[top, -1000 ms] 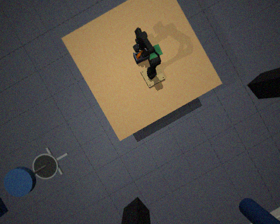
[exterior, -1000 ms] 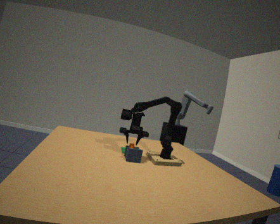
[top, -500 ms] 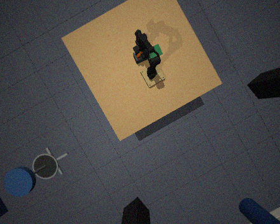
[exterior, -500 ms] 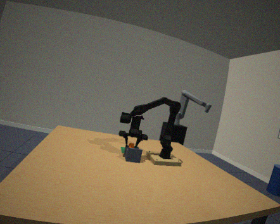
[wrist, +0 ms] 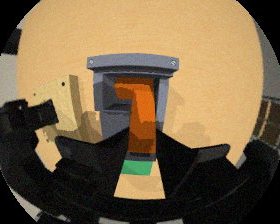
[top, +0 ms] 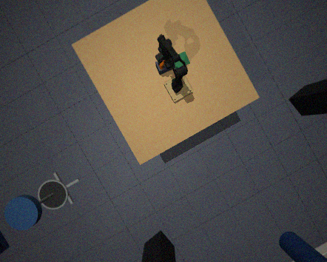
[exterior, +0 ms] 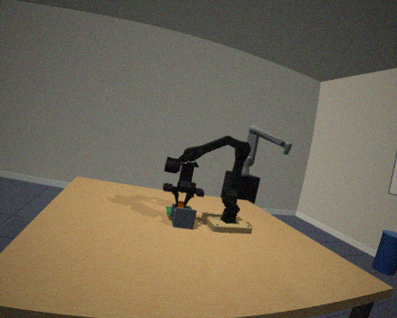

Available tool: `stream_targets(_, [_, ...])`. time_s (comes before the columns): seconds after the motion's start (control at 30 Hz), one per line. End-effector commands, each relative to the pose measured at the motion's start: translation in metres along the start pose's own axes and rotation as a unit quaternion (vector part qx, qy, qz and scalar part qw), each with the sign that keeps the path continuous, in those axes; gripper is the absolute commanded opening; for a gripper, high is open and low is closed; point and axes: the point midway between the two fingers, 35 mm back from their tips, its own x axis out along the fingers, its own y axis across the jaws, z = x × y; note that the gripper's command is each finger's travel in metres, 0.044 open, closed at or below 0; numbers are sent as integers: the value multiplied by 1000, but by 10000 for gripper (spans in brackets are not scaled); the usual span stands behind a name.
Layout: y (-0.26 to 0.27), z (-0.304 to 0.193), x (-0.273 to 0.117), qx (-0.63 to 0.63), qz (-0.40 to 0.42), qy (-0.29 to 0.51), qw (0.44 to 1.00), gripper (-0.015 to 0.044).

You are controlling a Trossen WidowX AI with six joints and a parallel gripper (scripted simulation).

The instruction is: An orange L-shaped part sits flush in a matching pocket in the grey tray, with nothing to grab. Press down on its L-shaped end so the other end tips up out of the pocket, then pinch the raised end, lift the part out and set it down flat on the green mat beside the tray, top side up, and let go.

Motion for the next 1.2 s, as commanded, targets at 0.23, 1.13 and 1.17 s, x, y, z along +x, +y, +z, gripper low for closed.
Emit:
stream_targets(0.23, [0,0,-1,0,-1,0,1000,0])
stream_targets(1.13, [0,0,-42,0,0,2,1000,0])
stream_targets(1.17, [0,0,-43,0,0,2,1000,0])
